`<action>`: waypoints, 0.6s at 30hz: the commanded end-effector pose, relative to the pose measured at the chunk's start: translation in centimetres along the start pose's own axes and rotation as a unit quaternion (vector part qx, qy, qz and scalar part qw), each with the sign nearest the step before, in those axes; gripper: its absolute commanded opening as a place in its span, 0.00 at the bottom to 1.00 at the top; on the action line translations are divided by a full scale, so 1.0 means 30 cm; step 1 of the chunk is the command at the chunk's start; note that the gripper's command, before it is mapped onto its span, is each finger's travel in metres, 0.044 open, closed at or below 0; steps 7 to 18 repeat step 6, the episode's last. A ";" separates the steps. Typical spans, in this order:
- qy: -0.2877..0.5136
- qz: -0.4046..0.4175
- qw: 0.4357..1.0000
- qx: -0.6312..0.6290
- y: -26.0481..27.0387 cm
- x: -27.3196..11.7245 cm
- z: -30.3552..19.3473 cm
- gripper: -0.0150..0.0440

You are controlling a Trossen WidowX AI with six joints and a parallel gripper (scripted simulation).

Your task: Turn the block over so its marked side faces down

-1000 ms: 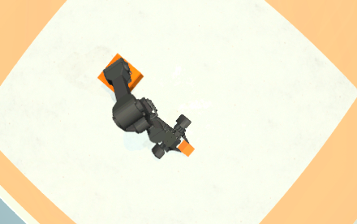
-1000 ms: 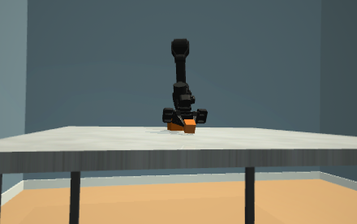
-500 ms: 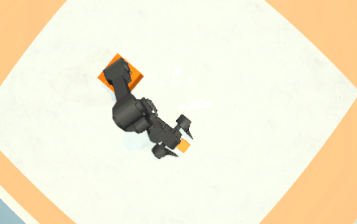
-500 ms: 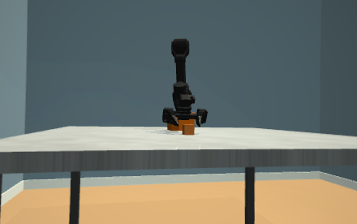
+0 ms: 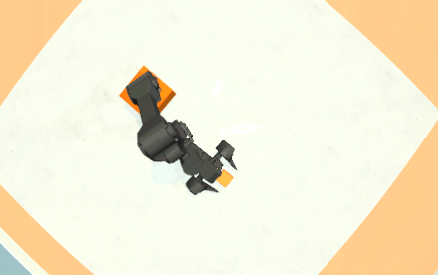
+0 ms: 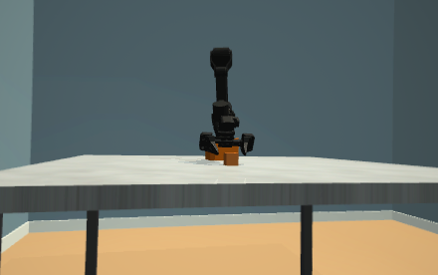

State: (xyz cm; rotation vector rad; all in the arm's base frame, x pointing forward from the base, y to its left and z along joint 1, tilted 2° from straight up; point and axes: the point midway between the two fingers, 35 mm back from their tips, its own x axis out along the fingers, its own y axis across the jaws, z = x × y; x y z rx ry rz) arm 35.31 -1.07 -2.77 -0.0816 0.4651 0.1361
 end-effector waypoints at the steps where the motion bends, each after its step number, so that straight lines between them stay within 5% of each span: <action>1: -0.001 0.002 1.000 0.003 0.002 -0.001 0.000 1.00; 18: -0.001 0.002 1.000 0.003 0.002 -0.001 0.000 1.00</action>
